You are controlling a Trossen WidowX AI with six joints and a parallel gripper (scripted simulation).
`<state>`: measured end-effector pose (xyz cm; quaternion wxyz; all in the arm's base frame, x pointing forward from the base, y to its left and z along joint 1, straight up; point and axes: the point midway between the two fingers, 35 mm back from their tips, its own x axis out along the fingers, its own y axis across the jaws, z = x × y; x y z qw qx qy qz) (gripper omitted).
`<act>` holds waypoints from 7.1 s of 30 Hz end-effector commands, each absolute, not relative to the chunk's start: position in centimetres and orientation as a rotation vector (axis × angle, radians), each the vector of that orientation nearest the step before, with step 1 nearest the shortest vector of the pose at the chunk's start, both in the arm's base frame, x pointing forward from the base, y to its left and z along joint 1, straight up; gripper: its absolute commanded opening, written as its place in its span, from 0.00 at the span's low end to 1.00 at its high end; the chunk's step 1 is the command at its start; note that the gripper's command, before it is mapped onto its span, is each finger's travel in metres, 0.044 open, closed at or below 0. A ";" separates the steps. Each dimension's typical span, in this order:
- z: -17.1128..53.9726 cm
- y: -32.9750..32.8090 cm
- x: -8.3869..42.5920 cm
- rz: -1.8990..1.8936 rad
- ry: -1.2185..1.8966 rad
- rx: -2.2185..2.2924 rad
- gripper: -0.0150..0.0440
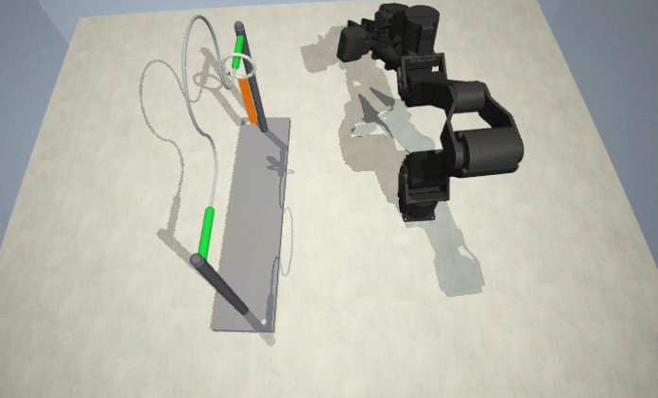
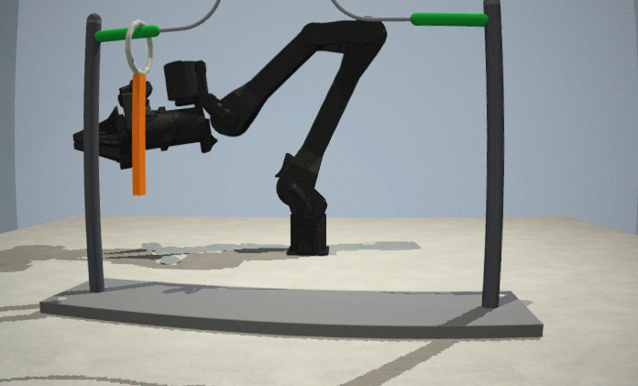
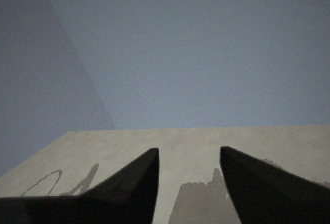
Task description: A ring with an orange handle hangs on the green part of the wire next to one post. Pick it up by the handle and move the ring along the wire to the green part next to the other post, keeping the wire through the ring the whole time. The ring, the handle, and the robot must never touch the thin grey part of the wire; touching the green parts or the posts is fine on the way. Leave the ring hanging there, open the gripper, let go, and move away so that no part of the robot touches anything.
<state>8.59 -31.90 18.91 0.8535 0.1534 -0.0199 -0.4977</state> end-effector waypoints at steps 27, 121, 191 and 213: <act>12.2 -14.4 22.4 -0.065 0.055 -0.016 0.53; 14.4 -14.9 31.4 -0.074 -0.015 -0.015 0.35; 16.1 -14.3 31.4 -0.070 -0.014 -0.013 0.00; 16.0 -12.0 31.7 -0.067 -0.012 0.004 0.00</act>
